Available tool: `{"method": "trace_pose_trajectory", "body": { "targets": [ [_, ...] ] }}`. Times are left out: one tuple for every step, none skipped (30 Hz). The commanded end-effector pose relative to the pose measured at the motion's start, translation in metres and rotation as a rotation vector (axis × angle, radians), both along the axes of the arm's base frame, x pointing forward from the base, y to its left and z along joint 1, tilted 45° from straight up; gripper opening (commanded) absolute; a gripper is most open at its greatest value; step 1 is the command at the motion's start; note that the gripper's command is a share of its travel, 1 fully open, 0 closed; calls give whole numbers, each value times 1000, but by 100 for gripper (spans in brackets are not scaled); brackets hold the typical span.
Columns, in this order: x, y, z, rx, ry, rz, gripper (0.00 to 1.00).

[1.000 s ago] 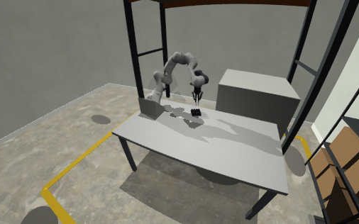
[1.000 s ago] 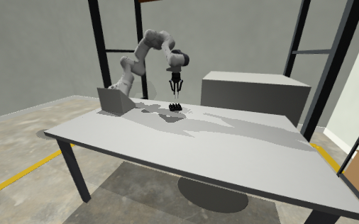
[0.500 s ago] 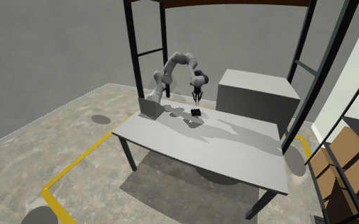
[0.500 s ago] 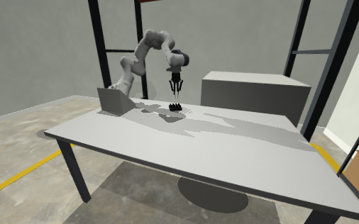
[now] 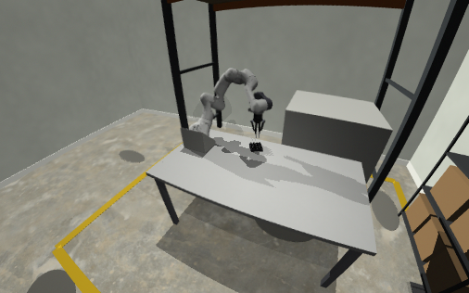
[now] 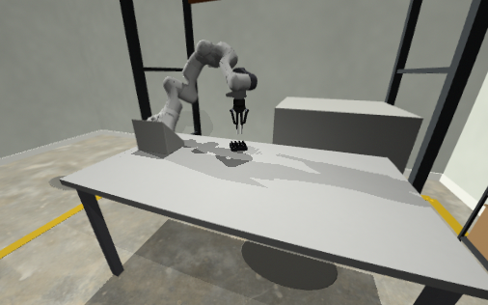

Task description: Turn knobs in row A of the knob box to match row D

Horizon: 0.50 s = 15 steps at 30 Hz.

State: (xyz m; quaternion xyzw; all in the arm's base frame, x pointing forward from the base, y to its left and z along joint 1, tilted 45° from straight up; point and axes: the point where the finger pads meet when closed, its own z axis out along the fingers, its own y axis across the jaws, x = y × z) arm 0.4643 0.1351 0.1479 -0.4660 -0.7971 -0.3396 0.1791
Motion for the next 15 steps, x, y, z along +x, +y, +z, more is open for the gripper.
{"method": "trace_pose_trajectory", "body": {
  "targets": [
    [-1,0,-1,-2,-4,5,12],
    [-1,0,-1,-2,-4,5,12],
    [-1,0,-2,-2,-4,5,12],
    [-1,1,-2,-2,-4,5,12],
    [-1,1,-2,-2,-4,5,12],
    [-1,1,-2,-2,-4,5,12],
    [-1,1,-3,-2,-4,6,12],
    [-1,2,-3,-2,-4,6,12],
    [-1,2,-3,-2,-4,6,12],
    [-1,3,-4,-2,-4,6,12],
    [-1,3,-4,-2,-4,6,12],
    [-1,3,-4,-2,-4,6,12],
    [-1,3,-5,-2,-5,6,12],
    [-1,4,-5,-2,-5,7,12],
    [-1,4,-6,-2,-5,7,12]
  ]
}}
